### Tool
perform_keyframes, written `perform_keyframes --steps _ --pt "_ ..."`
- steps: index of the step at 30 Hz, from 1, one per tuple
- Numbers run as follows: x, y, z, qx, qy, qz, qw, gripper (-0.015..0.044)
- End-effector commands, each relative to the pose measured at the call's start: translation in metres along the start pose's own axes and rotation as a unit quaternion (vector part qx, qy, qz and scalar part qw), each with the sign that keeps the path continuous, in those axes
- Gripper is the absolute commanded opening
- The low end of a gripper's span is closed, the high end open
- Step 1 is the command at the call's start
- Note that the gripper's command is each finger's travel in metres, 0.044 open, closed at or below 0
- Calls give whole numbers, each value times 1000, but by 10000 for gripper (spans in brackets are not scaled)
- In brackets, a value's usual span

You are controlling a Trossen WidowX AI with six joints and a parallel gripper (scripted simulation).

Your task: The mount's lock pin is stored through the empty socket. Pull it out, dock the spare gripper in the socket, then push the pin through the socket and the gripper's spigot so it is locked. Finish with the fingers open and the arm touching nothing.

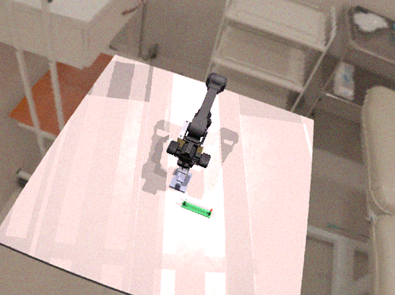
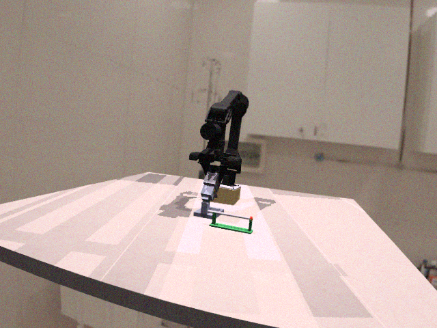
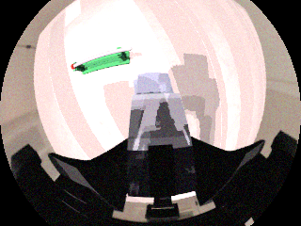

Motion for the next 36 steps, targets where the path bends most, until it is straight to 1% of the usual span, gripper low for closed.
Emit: perform_keyframes --steps 1,18,34,35,36 --pt "2 2 5 2 -4 3 1000 0" --pt "4 1 4 0 1 0 1000 0" --pt "4 1 4 0 1 0 1000 420" --pt "4 1 4 0 1 0 1000 440" --pt "4 1 4 0 1 0 1000 440"
Point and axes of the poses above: the point midway between the two fingers, 35 mm back from their tips, its own x axis out along the fingers, its own y axis across the jaws, z = x × y, the point moved 7 cm from there along -x, back along the fingers, and after that the axes turned 14 degrees about x, right-handed, at the moved point
